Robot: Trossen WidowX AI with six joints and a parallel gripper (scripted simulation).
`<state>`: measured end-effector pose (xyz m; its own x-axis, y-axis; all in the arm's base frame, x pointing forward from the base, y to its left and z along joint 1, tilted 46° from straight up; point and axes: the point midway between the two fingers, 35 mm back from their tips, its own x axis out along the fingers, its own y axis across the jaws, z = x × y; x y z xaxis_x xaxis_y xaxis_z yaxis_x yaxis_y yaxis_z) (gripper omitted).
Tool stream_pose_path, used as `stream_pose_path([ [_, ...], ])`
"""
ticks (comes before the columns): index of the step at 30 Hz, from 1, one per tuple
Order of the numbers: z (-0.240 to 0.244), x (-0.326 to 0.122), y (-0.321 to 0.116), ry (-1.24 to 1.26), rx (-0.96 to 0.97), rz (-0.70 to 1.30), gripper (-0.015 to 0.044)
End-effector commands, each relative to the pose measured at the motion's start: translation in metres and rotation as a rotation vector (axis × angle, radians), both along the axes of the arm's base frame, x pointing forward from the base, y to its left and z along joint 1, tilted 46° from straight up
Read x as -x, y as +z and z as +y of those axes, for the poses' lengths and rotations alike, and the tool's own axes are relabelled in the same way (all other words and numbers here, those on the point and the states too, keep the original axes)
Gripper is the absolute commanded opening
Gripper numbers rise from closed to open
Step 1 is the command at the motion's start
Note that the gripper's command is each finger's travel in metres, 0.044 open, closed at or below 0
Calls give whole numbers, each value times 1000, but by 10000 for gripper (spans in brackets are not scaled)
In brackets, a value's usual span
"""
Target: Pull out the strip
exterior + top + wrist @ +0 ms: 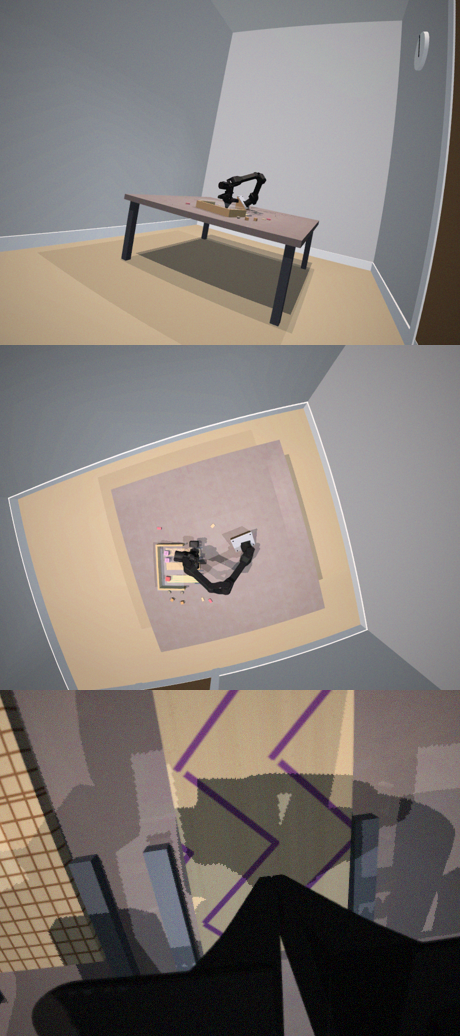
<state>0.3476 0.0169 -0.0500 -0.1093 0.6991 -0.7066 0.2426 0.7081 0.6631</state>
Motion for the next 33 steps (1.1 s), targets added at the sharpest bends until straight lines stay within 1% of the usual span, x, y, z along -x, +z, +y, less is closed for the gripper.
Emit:
stream_pose_path([
  [1,2,1,-1,-4,-7,5,0],
  [8,3,3,-1,-4,-7,5,0],
  [33,6,40,6,-4,-7,7,0],
])
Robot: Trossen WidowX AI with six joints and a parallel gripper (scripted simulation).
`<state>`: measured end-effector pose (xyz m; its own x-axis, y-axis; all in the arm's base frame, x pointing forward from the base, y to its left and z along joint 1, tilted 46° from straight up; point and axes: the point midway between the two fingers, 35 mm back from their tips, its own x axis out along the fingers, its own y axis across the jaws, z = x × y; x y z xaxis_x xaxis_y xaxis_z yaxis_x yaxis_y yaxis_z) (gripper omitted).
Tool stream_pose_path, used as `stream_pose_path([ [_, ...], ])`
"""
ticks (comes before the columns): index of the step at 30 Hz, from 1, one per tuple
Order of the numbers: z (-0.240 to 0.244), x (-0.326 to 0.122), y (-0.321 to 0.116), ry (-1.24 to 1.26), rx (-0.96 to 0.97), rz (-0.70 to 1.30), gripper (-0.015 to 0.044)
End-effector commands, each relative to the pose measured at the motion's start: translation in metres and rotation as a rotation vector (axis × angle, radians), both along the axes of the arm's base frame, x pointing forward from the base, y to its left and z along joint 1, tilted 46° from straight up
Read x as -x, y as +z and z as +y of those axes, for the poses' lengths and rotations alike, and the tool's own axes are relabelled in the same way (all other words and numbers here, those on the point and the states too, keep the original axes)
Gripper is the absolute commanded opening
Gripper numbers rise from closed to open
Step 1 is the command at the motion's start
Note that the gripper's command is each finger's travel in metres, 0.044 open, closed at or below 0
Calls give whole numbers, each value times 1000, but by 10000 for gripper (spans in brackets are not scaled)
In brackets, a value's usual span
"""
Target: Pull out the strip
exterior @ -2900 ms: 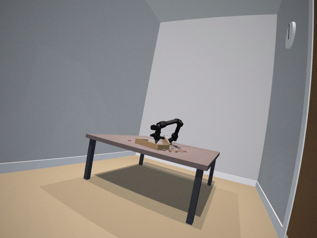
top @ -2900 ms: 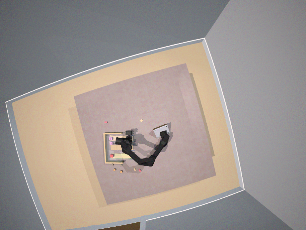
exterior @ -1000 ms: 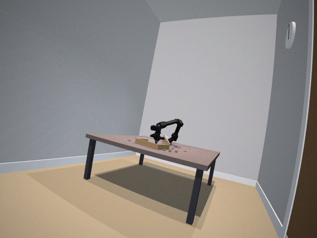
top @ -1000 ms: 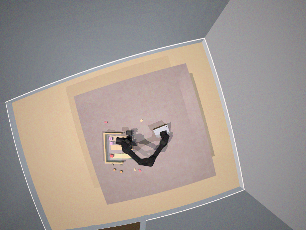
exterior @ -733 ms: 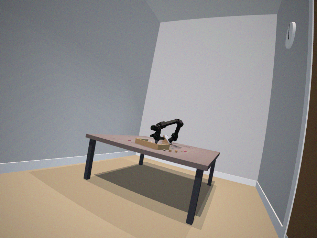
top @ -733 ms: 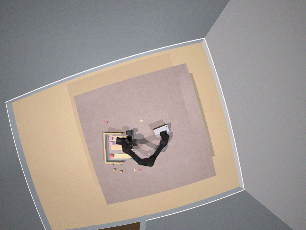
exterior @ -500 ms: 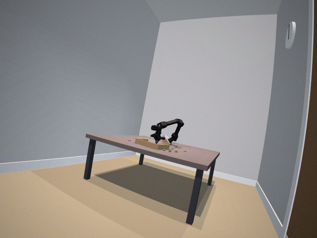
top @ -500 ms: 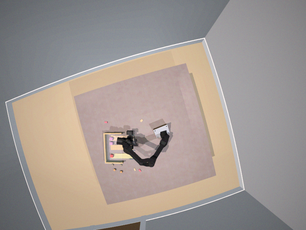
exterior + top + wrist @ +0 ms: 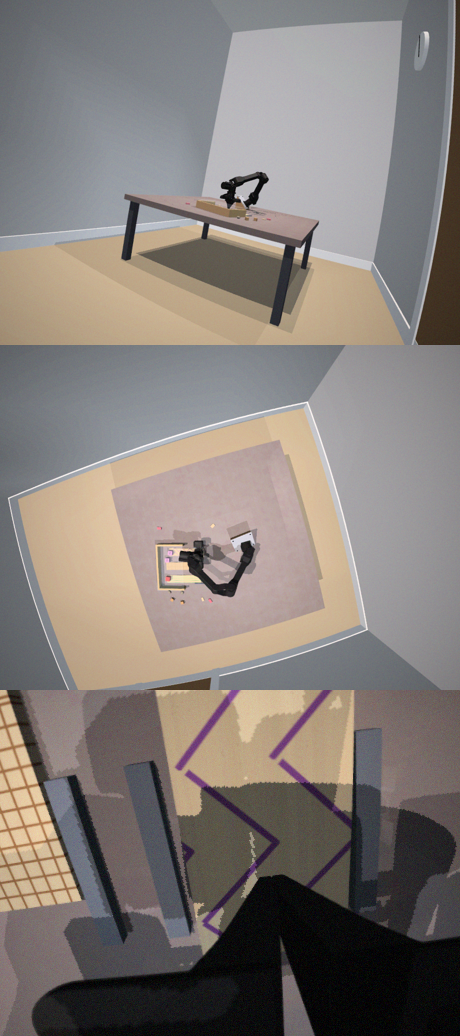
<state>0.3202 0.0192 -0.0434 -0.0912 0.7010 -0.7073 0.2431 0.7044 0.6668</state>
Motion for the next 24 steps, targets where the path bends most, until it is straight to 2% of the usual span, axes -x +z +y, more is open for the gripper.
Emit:
stream_pose_path([
  [1,4,13,0,8,-6,19,0],
  [24,7,47,6,8,-6,21,0],
])
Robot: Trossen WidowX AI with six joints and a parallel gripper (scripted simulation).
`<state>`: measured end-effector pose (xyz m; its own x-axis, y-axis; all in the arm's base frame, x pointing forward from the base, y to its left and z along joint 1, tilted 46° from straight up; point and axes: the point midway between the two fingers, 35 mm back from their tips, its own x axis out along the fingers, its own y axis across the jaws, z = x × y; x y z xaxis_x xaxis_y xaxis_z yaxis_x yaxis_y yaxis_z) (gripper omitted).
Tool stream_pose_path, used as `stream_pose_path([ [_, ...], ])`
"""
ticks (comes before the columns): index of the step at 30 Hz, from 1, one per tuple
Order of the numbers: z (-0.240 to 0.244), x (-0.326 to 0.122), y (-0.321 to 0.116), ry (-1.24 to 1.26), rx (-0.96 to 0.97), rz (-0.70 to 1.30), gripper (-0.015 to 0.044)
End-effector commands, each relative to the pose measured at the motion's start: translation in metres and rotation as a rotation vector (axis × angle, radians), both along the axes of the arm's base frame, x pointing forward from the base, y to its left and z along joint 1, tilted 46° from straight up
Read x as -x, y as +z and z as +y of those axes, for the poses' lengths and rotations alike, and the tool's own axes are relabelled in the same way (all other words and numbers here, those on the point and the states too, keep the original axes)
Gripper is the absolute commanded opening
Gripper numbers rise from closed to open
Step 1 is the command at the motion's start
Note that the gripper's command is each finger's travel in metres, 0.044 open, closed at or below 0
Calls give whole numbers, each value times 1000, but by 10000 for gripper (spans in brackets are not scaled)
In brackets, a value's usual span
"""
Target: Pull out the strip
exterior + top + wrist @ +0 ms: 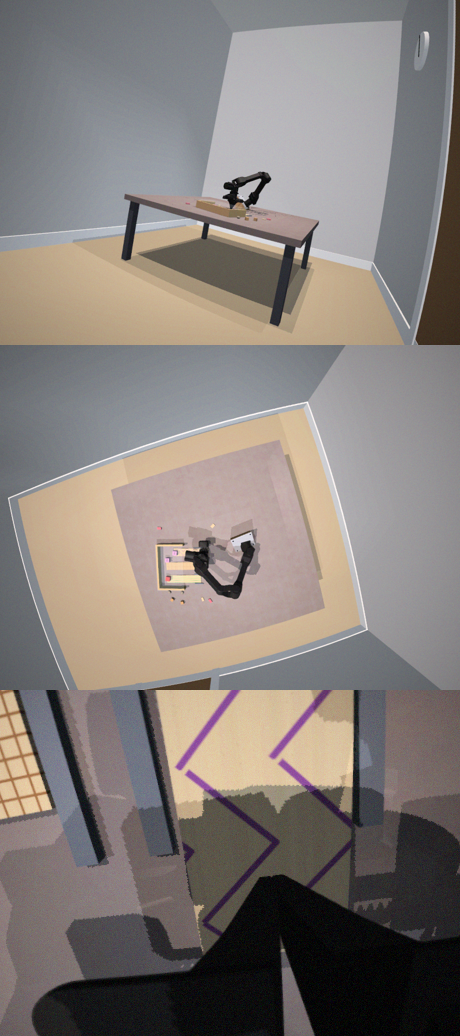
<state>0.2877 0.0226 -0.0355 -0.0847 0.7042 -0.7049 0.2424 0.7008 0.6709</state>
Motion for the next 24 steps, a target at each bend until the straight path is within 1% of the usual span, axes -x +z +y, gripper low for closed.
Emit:
stream_pose_path([
  [1,4,16,-1,13,-2,27,0],
  [24,7,48,7,13,-2,28,0],
])
